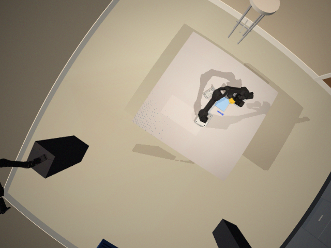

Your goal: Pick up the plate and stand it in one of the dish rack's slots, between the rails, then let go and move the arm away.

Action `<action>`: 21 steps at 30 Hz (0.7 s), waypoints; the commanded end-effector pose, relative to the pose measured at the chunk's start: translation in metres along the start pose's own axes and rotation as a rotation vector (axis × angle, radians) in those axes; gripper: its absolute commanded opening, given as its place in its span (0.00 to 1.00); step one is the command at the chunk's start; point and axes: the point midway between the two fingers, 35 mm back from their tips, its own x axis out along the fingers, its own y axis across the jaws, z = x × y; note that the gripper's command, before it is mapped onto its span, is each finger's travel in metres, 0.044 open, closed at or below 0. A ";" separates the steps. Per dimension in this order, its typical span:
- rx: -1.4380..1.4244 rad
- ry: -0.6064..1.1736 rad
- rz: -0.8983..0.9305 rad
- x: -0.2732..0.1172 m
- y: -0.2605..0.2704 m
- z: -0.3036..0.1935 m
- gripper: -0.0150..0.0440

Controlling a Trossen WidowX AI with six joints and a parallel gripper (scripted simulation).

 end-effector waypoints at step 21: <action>0.343 0.000 0.002 -0.054 0.055 -0.011 0.25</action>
